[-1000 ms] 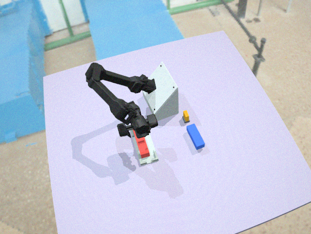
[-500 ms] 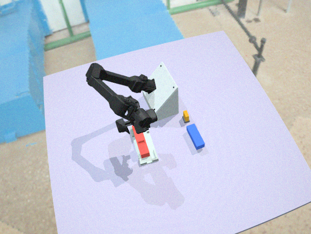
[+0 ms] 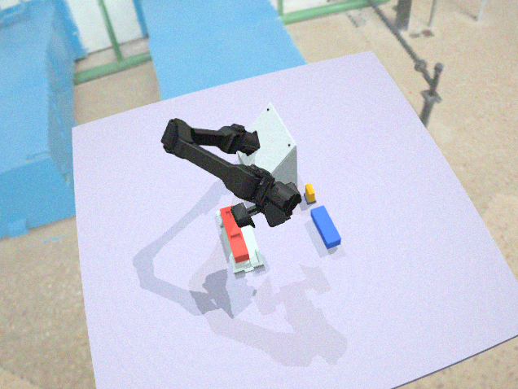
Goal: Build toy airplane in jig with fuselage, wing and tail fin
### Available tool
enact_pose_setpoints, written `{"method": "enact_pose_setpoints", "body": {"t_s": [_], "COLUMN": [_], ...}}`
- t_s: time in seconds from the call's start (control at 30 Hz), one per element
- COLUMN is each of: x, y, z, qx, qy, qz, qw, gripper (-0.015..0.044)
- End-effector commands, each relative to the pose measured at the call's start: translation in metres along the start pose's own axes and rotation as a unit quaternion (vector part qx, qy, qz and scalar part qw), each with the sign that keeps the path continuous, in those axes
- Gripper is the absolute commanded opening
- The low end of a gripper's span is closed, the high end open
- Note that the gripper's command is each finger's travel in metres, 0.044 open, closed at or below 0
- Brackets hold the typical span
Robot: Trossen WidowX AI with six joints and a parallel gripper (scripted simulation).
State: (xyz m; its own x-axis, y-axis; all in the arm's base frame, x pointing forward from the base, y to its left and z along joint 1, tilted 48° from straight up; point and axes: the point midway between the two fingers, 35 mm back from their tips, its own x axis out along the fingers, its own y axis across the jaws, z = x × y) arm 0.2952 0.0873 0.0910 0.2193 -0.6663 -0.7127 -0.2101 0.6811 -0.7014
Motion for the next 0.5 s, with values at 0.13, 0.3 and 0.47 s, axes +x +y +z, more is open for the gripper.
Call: {"method": "enact_pose_setpoints", "body": {"t_s": [0.13,0.3,0.47], "x": [0.014,0.025,0.025], "y": [0.117,0.167,0.167], "z": [0.03,0.03,0.03], "qx": [0.014,0.024,0.024], "qy": [0.002,0.0,0.0], "qz": [-0.01,-0.019,-0.019], "qw": [1.0,1.0,1.0], "gripper": [0.044,0.044,0.044]}}
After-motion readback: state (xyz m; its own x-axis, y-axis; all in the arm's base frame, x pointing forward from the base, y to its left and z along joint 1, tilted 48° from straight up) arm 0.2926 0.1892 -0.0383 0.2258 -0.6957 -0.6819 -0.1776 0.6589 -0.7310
